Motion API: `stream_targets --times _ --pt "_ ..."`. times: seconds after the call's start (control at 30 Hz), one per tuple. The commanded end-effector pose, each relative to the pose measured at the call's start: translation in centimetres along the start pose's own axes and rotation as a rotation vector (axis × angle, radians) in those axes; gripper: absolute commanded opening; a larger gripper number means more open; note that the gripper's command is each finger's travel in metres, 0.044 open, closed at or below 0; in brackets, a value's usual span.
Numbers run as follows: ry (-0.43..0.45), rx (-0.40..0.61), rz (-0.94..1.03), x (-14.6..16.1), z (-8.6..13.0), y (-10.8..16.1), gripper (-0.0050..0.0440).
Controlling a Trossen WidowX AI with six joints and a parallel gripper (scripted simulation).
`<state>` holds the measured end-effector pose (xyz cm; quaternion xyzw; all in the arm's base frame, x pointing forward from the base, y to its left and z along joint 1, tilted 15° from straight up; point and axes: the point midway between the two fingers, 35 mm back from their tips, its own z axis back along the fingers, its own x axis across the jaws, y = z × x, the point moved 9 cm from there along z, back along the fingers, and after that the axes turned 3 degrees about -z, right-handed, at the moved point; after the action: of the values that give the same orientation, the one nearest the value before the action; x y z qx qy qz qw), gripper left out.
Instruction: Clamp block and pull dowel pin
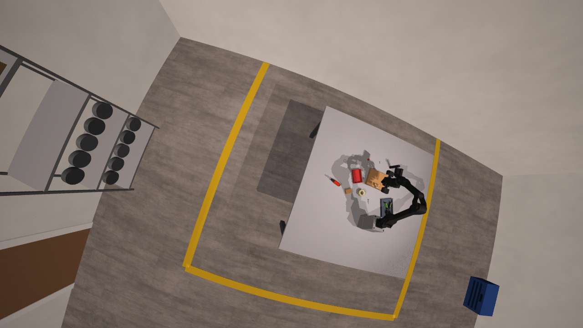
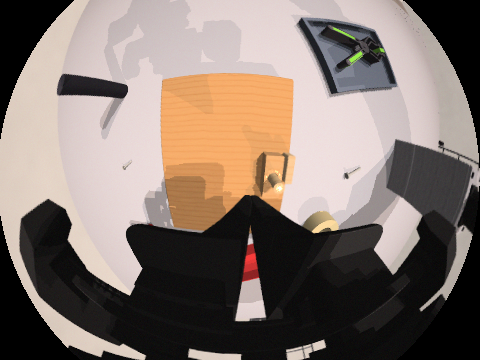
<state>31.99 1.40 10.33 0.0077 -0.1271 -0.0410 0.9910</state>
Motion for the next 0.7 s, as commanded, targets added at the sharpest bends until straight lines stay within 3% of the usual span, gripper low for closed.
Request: stream_targets --times 0.0,0.67 --pt "-0.005 0.002 -0.002 0.47 -0.4 -0.07 0.0" --pt "-0.013 0.001 -0.004 0.41 -0.04 -0.07 0.0"
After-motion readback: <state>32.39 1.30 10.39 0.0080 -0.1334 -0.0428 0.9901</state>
